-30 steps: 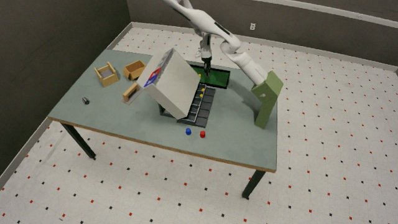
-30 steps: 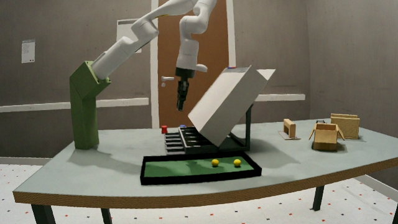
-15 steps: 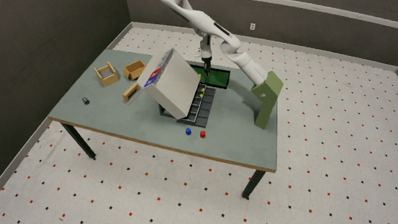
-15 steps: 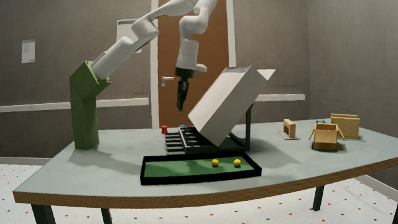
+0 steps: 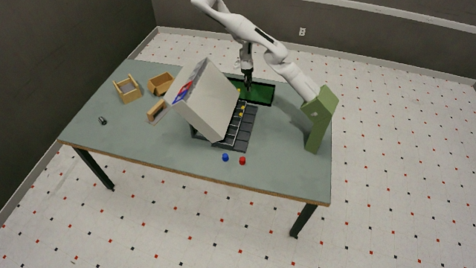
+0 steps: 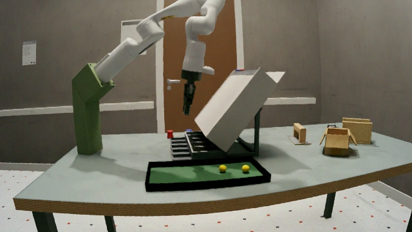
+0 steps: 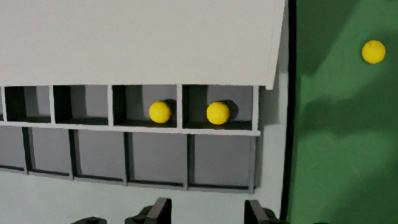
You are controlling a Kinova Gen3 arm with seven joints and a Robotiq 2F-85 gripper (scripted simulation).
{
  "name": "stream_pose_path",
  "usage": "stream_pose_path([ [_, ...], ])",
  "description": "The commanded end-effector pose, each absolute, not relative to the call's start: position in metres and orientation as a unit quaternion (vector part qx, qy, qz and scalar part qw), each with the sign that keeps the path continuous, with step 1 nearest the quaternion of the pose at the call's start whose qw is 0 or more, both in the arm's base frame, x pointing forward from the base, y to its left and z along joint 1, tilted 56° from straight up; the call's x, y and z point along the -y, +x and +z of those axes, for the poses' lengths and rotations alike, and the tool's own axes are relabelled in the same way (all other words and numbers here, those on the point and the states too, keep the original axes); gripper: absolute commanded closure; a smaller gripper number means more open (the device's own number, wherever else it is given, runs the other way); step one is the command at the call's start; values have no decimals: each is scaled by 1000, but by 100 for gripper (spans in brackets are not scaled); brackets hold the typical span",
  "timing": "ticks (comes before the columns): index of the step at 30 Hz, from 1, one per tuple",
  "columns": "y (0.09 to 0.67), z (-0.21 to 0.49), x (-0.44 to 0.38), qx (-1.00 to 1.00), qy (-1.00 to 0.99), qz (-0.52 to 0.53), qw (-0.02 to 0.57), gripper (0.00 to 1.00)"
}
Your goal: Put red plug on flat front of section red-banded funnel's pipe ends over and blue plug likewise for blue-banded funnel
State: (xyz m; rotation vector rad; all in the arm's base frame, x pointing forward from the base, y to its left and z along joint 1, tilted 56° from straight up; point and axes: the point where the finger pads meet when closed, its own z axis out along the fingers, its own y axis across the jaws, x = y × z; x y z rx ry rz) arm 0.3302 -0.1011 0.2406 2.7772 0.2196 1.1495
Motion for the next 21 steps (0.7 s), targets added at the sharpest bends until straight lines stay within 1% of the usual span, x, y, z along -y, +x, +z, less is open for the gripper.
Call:
stream_pose_path([
  [1, 329, 240, 101, -57, 882, 456, 106, 50],
  [17, 329, 240, 101, -57, 882, 456, 106, 50],
  [18, 365, 277, 154, -61, 890, 441, 97, 50],
  [21, 370, 284, 165, -61, 890, 441, 97, 50],
])
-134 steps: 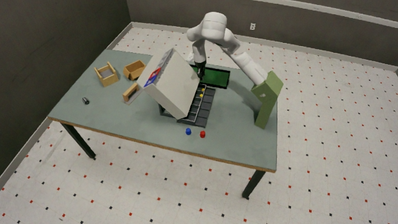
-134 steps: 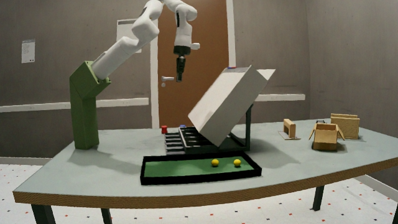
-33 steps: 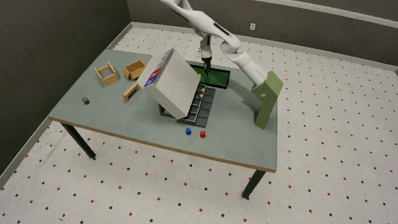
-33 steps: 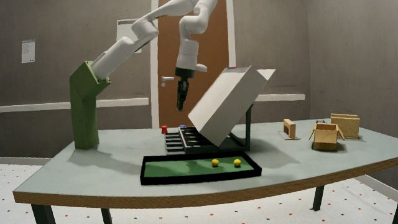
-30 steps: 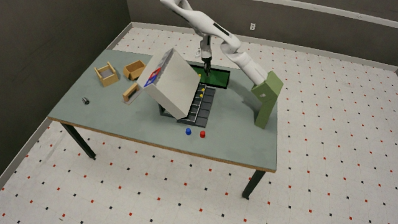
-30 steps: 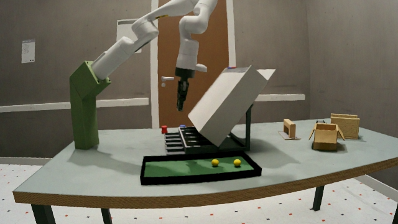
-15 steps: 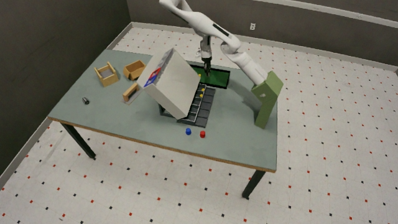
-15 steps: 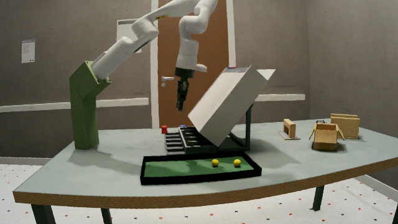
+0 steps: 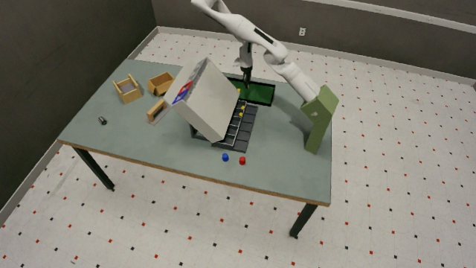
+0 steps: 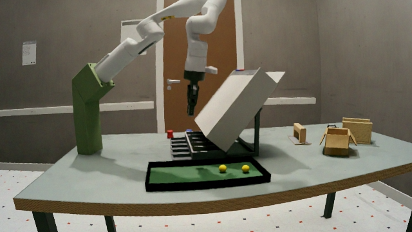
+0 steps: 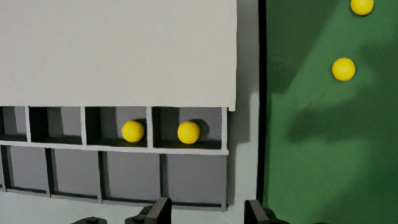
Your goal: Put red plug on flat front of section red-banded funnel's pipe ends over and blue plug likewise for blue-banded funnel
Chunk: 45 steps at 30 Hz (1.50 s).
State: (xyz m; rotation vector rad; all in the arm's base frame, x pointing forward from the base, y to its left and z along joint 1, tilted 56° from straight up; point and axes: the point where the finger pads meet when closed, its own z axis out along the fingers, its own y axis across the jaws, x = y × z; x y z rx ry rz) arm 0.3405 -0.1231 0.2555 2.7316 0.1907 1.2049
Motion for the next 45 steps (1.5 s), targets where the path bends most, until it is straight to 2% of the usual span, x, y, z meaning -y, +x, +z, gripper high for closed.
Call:
stream_pose_path([
  [1, 376, 291, 175, -61, 890, 441, 97, 50],
  [5, 401, 315, 211, -61, 890, 441, 97, 50],
  [13, 401, 315, 211, -61, 890, 441, 97, 50],
  [14, 422, 335, 241, -55, 886, 448, 106, 50],
  [30, 422, 335, 241, -55, 886, 448, 106, 50],
  [31, 479, 296, 250, -55, 886, 448, 108, 50],
  [45, 512, 274, 255, -55, 886, 448, 108, 50],
])
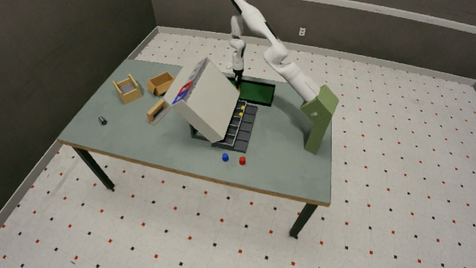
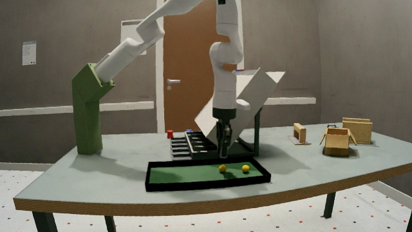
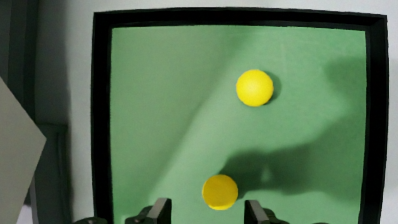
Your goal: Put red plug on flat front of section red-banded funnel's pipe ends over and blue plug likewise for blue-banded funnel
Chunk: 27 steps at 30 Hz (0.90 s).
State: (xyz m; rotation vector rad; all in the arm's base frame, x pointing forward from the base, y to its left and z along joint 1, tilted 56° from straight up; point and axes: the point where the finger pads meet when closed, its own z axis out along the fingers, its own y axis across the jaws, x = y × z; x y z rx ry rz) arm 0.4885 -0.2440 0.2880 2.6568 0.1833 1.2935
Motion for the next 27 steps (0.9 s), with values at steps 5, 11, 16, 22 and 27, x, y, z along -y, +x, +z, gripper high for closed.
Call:
stream_pose_path([
  [5, 512, 273, 254, -62, 894, 435, 91, 50],
  [11, 512, 273, 254, -62, 894, 435, 91, 50],
  [16, 512, 273, 254, -62, 894, 435, 91, 50],
  [22, 512, 273, 255, -62, 894, 435, 91, 50],
  [27, 512, 273, 255, -62, 894, 435, 91, 50],
])
